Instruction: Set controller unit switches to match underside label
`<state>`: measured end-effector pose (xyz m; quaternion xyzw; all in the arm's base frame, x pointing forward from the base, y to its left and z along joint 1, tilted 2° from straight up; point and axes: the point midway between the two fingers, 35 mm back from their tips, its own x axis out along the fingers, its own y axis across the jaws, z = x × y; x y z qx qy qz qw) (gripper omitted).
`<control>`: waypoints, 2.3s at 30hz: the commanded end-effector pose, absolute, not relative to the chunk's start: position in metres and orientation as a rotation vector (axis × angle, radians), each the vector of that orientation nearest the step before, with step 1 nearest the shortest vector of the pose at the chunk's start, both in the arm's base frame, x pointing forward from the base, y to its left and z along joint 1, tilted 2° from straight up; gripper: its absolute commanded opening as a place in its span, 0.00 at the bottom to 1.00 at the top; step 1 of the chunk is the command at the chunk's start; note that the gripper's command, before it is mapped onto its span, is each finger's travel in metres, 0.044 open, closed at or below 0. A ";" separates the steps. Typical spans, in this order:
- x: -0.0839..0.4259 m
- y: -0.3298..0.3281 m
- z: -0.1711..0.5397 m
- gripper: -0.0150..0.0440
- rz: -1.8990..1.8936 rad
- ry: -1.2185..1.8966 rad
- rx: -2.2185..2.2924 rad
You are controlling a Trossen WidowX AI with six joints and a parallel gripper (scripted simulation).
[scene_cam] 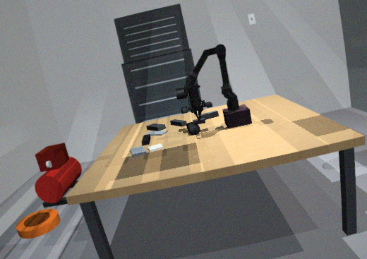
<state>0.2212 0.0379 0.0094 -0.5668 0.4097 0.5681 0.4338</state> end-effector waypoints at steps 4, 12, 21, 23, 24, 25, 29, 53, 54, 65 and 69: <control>0.221 0.038 0.009 0.25 1.415 1.021 -1.411; 0.220 0.036 0.059 0.57 1.416 1.021 -1.411; 0.220 0.036 0.059 0.61 1.416 1.021 -1.411; 0.220 0.036 0.059 0.52 1.416 1.021 -1.411; 0.220 0.036 0.059 0.48 1.416 1.021 -1.411; 0.220 0.036 0.059 0.43 1.416 1.021 -1.411; 0.220 0.036 0.059 0.25 1.416 1.021 -1.411; 0.220 0.036 0.059 0.83 1.413 1.022 -1.410; 0.220 0.036 0.059 0.88 1.413 1.022 -1.410; 0.225 0.011 0.030 0.73 1.316 0.887 -1.437; 0.223 -0.012 0.010 0.56 1.214 0.788 -1.491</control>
